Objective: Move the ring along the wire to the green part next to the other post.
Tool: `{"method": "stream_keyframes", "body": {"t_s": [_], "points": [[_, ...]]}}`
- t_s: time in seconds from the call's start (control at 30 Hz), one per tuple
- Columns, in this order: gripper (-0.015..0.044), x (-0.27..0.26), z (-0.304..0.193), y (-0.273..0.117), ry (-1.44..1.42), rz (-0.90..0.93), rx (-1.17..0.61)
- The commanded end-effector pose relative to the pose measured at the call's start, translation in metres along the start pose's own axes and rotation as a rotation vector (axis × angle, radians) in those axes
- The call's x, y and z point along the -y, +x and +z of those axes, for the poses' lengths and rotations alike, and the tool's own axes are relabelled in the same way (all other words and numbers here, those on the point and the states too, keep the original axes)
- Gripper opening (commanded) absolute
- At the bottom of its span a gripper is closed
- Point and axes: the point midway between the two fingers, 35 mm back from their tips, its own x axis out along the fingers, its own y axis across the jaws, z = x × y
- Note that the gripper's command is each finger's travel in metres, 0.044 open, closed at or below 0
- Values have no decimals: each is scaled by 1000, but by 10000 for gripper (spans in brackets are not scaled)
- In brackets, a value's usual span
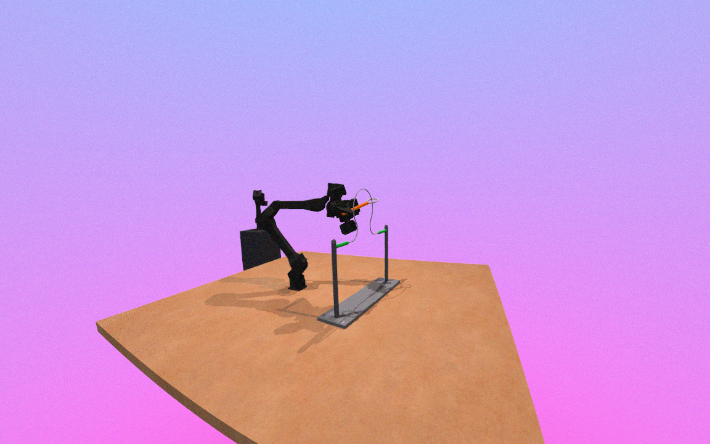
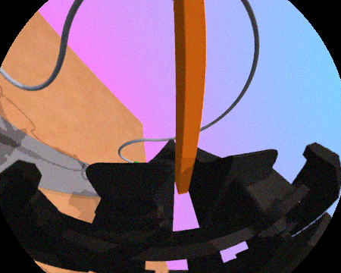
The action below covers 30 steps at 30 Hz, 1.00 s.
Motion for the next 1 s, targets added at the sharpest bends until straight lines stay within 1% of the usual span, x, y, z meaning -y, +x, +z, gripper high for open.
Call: {"method": "stream_keyframes", "body": {"t_s": [0.0, 0.97], "points": [[-150, 1, -1, 0, -52, -31, 2], [-150, 16, 2, -1, -384, -245, 44]]}}
